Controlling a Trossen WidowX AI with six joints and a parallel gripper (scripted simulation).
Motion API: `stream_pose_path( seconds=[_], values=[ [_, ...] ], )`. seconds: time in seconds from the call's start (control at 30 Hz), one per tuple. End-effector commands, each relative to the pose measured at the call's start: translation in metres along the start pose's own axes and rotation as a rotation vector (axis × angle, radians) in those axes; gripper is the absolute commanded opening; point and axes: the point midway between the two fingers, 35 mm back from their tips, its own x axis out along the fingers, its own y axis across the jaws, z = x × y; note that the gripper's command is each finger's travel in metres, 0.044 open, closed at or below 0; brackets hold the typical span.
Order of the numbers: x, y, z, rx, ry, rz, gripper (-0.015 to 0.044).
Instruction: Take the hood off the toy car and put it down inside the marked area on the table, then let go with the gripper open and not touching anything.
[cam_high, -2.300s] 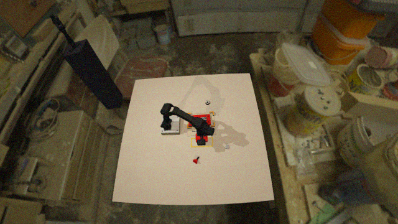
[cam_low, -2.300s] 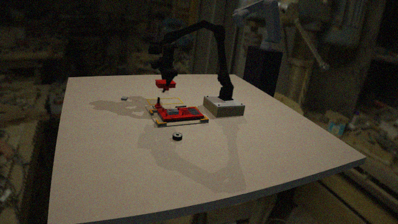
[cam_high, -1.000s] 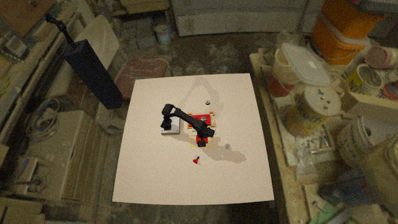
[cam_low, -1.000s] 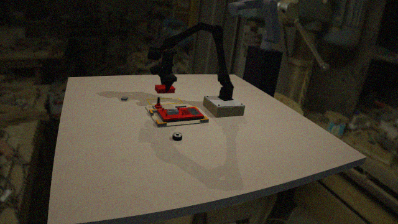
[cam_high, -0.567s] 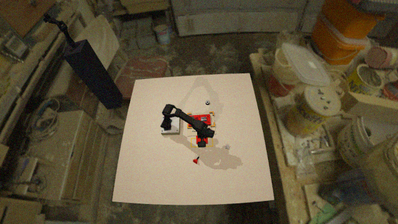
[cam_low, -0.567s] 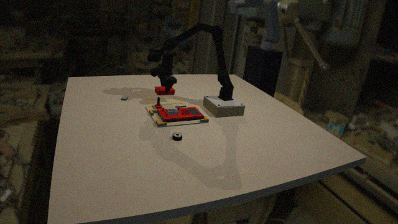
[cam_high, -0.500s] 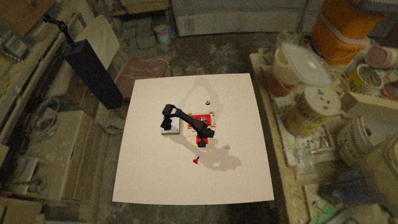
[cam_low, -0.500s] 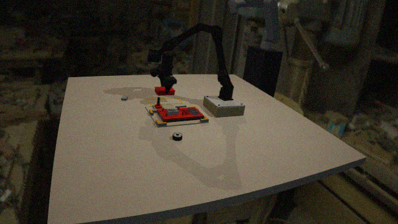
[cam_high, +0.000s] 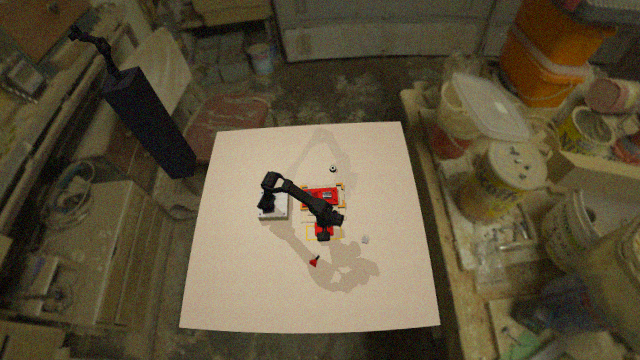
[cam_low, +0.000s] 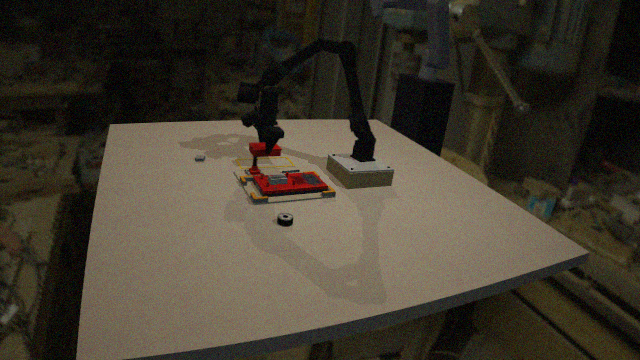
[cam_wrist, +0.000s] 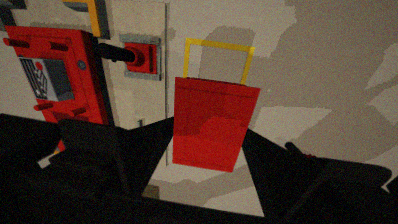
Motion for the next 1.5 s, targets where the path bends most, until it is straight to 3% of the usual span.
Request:
stream_pose_path(
  seconds=[0.0, 1.47],
  values=[
    [0.007, 0.000, -0.002, -0.007, 0.011, 0.001, 0.0000],
    [0.027, 0.001, -0.004, -0.007, 0.011, 0.001, 0.0000]
  ],
)
